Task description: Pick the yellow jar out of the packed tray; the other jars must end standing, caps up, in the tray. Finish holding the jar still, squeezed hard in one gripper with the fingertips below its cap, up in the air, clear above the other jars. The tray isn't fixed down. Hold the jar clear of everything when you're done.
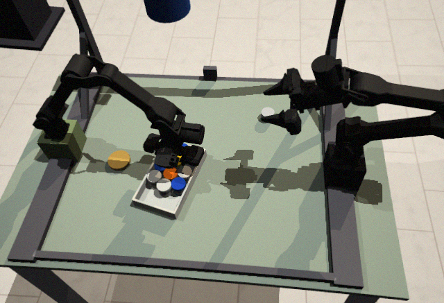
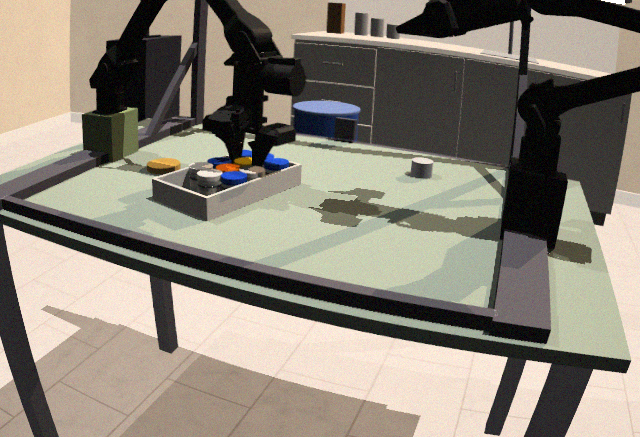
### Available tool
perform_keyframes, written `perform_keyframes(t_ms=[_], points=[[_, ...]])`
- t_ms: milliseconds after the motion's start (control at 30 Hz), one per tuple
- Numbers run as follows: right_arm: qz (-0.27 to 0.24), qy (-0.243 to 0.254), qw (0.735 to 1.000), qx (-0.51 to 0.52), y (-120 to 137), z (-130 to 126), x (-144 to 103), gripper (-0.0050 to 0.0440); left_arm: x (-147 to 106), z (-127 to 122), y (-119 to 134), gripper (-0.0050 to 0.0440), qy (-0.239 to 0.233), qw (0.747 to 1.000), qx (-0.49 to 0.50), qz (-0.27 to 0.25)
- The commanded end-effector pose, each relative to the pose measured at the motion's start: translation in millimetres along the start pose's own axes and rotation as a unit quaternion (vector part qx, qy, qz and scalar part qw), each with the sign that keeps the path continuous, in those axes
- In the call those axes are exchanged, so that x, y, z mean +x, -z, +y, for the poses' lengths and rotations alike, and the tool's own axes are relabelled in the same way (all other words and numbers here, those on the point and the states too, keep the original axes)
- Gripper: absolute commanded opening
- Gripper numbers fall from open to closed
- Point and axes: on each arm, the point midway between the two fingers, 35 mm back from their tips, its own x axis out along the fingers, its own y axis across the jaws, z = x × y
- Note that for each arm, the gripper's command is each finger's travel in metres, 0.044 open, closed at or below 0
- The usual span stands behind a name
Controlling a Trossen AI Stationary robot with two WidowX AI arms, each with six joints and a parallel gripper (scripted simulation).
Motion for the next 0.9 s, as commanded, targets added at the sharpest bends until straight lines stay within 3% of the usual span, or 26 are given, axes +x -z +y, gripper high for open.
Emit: perform_keyframes(t_ms=[0,67,200,367,567,667,867], points=[[0.004,-0.031,1.000,0.003,1.4,11.9,-29.0,0.0081,-1.6,0.9,-5.9,0.0440,-0.002,1.000,0.000,-0.007],[0.004,-0.031,1.000,0.003,1.4,11.9,-29.0,0.0081,-1.6,0.9,-5.9,0.0440,-0.002,1.000,0.000,-0.007],[0.004,-0.031,1.000,0.003,1.2,10.3,-62.5,0.0000,-1.6,0.9,-5.9,0.0440,-0.002,1.000,0.000,-0.007],[0.004,-0.031,1.000,0.003,0.9,7.4,-115.9,-0.0002,-1.6,0.9,-5.9,0.0440,-0.002,1.000,0.000,-0.007],[0.004,-0.031,1.000,0.003,0.7,5.0,-156.2,-0.0005,-1.6,0.9,-5.9,0.0440,-0.002,1.000,0.000,-0.007],[0.003,-0.024,1.000,0.003,0.8,5.2,-152.2,-0.0005,-1.6,0.9,-5.9,0.0440,-0.002,1.000,0.000,-0.007],[0.003,-0.024,1.000,0.003,0.8,5.2,-152.2,-0.0050,-1.6,0.9,-5.9,0.0440,-0.002,1.000,0.000,-0.007]])
